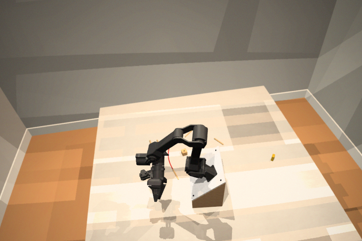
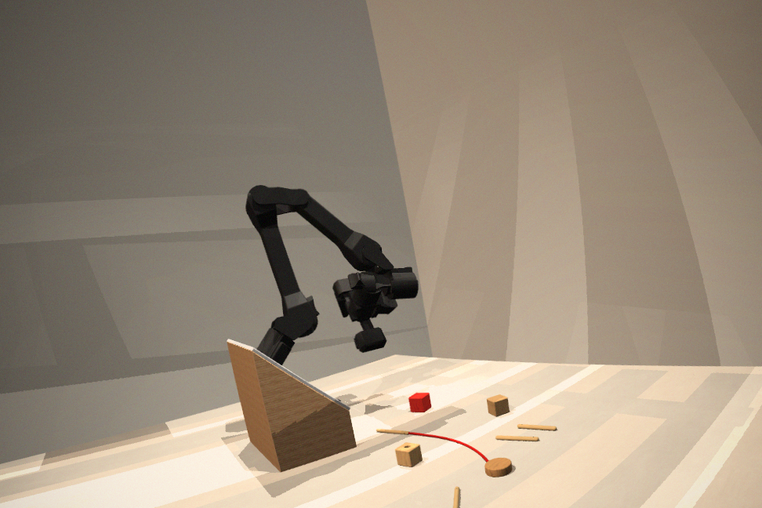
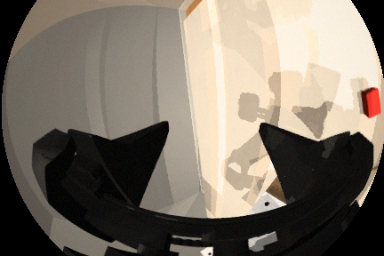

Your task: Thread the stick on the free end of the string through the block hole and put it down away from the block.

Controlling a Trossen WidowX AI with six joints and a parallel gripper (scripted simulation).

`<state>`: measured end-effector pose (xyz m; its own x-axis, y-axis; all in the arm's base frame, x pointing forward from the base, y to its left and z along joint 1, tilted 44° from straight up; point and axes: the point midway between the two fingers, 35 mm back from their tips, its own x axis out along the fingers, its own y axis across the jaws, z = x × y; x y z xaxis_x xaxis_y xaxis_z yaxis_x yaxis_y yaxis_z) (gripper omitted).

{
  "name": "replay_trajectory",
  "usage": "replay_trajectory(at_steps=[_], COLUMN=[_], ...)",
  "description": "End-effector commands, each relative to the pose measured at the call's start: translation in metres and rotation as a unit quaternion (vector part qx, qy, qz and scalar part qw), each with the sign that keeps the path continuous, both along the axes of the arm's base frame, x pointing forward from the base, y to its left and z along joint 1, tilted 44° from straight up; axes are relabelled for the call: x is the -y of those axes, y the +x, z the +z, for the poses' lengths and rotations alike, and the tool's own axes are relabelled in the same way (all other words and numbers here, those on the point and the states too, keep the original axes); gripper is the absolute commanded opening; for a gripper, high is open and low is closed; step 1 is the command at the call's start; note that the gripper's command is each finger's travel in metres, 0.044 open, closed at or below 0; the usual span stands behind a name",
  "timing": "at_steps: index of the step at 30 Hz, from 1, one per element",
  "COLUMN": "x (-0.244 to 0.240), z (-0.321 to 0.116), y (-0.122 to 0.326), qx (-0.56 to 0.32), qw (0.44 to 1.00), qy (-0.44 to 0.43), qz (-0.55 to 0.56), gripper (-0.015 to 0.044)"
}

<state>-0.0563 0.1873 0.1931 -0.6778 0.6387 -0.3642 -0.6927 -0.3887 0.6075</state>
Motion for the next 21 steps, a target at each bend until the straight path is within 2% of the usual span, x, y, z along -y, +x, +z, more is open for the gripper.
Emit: replay_trajectory(at_steps=[1,10,15,21], x=[-0.031,-0.036,-0.008,0.040], z=[-0.011,-0.046,-0.077,-0.115], y=[0.065,0.186,0.258,0.319], qx=[0.083,0.246,0.345,0.433], qw=[0.993,0.957,0.923,0.887], qy=[0.013,0.028,0.019,-0.006], qz=[-0.080,-0.152,-0.167,-0.164], gripper=[0.0440,0.0440,0.0440,0.0440])
